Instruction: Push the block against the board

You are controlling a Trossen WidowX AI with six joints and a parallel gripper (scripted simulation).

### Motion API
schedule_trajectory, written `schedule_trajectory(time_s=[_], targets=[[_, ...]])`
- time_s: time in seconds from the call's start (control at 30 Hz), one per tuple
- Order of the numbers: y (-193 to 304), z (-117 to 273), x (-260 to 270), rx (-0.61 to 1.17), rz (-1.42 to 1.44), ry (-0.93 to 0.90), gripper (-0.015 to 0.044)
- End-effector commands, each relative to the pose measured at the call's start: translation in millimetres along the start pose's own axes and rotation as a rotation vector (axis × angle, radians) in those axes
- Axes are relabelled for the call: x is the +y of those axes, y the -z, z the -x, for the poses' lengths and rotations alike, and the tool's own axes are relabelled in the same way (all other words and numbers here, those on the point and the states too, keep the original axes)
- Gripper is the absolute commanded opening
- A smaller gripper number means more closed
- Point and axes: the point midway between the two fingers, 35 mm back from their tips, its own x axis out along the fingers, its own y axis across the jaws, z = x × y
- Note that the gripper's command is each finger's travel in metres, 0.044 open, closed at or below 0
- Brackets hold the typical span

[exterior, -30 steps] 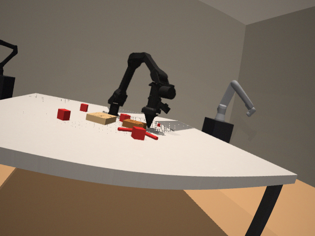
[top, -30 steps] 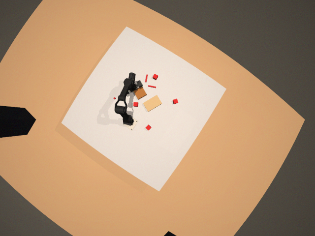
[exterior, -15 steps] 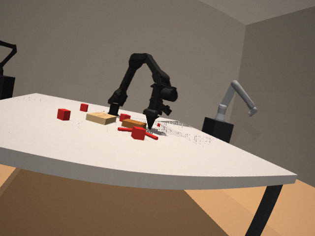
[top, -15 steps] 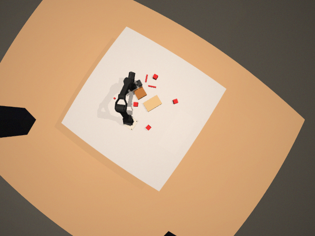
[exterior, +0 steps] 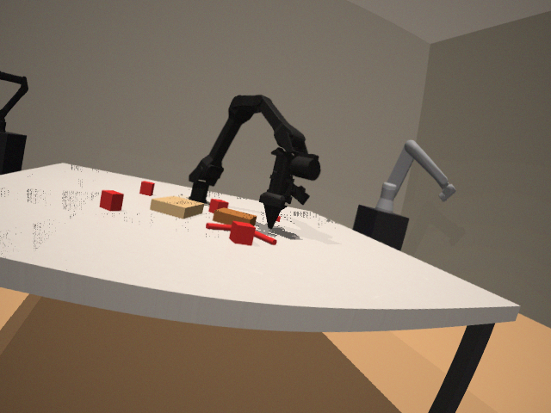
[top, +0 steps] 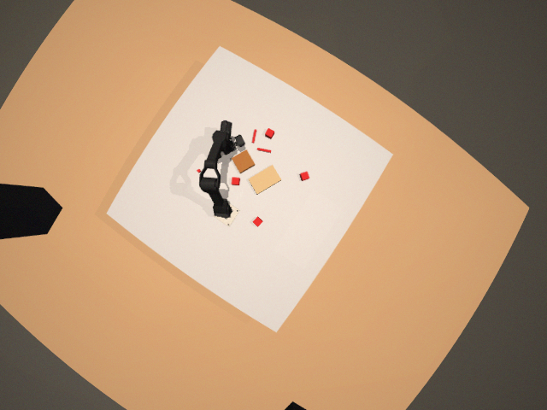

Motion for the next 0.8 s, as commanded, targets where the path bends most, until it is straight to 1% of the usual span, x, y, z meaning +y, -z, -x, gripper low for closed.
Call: schedule_trajectory(time_s=[0.0, 0.13, 0.17, 0.2, 0.27, 0.33, 0.53, 0.77], targets=[[-7.8, 1.1, -0.4, -0.002, -0.003, 0.004, 0.0000], [-13.2, 0.7, 0.1, -0.002, -0.003, 0.004, 0.0000], [-8.3, 2.6, 0.4, -0.001, 0.000, 0.000, 0.0000], [-8.9, 11.9, 0.1, -0.001, 0.000, 0.001, 0.0000], [-8.9, 43.1, 0.2, -0.002, -0.002, 0.004, 0.0000], [-8.1, 55.7, 0.8, -0.002, -0.003, 0.004, 0.0000], [-9.5, 51.7, 0.2, -0.013, -0.008, 0.008, 0.0000], [6.0, 54.7, 4.8, -0.011, -0.228, 0.006, 0.0000]])
